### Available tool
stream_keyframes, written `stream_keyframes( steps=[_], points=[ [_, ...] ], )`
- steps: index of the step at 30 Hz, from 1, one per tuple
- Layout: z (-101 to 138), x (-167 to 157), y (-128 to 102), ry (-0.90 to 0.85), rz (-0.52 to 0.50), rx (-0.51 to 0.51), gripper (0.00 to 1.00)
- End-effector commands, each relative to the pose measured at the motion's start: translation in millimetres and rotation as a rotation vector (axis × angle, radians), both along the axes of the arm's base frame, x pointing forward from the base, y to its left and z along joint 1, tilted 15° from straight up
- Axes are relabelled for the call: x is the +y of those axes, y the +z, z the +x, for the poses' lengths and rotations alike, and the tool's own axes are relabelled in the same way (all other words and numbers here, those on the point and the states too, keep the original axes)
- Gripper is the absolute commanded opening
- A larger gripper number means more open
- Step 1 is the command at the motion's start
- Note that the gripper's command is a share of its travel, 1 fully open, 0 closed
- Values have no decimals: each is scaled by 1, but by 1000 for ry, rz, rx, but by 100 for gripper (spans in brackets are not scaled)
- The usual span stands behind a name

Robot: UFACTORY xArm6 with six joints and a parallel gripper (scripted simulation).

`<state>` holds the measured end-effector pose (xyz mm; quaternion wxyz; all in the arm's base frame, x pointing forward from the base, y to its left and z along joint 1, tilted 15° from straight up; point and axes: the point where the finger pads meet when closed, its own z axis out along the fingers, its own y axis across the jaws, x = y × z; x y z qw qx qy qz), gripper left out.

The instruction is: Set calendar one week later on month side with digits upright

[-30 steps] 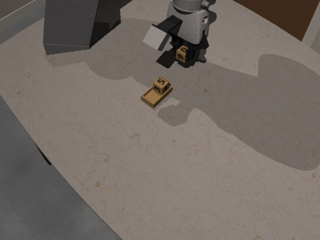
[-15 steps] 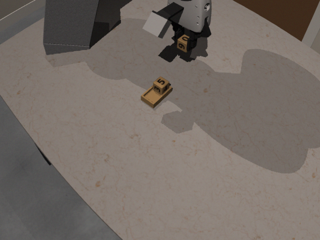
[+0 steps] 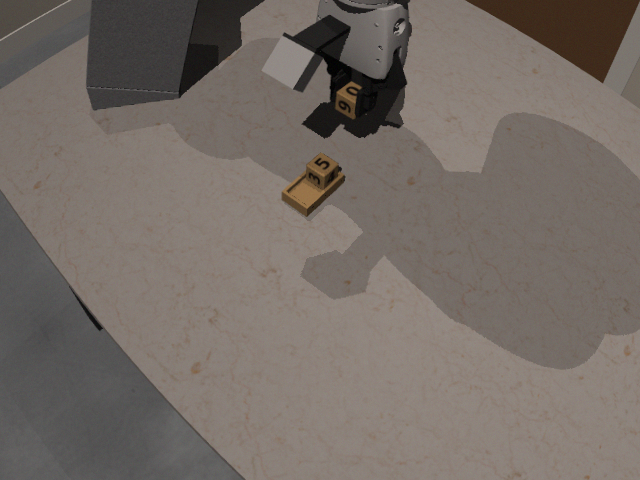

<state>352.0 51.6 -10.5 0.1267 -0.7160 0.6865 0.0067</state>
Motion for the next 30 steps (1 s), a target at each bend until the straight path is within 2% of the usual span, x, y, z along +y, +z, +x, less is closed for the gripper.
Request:
stream_keyframes(
  steps=[1, 2, 4, 6, 22, 30],
  points=[
    [6, -43, -4, 6, 8, -2, 27],
    [5, -62, -6, 6, 9, -3, 27],
    [5, -62, -6, 6, 9, -3, 27],
    [3, -81, -8, 7, 11, -4, 27],
    [3, -82, -9, 7, 11, -4, 27],
    [5, -80, -21, 7, 11, -4, 27]
  ],
)
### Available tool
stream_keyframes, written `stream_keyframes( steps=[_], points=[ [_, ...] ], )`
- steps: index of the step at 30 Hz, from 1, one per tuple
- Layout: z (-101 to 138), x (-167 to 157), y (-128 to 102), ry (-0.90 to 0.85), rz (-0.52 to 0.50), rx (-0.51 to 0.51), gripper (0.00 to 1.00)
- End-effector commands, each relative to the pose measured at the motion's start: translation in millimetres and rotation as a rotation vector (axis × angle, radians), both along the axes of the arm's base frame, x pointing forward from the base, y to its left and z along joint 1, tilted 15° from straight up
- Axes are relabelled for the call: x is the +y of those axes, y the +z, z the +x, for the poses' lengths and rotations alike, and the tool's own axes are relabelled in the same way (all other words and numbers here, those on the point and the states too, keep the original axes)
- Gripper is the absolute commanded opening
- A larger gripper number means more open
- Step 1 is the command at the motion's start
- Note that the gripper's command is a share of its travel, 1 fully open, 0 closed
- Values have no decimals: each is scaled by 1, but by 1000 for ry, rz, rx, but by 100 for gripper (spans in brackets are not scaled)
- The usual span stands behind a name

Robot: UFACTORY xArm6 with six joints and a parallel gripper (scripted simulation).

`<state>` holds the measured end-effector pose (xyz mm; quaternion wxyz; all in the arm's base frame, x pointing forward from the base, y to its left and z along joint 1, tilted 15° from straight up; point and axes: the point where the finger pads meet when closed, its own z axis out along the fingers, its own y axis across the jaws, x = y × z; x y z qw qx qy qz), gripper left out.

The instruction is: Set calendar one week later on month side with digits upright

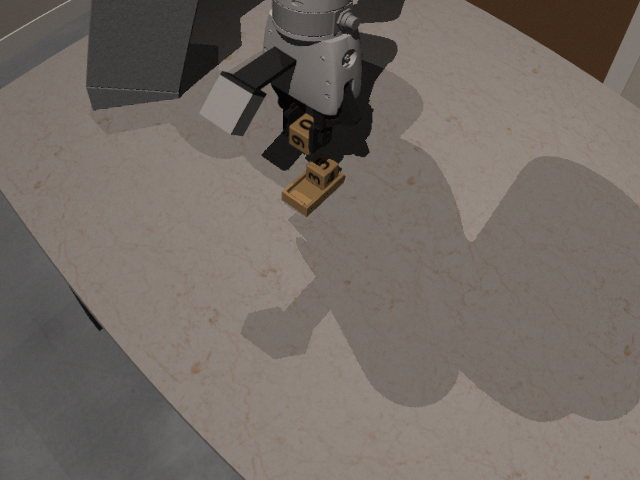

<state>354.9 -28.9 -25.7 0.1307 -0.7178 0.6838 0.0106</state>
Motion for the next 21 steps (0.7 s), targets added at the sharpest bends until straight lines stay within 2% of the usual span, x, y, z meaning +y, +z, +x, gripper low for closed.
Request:
stream_keyframes(
  steps=[1, 4, 17, 21],
  points=[
    [3, 1, -8, -1, 0, -4, 27],
    [3, 2, -11, -1, 0, -4, 27],
    [10, 10, -49, -1, 0, -4, 27],
    [11, 11, -53, -1, 0, -4, 27]
  ],
)
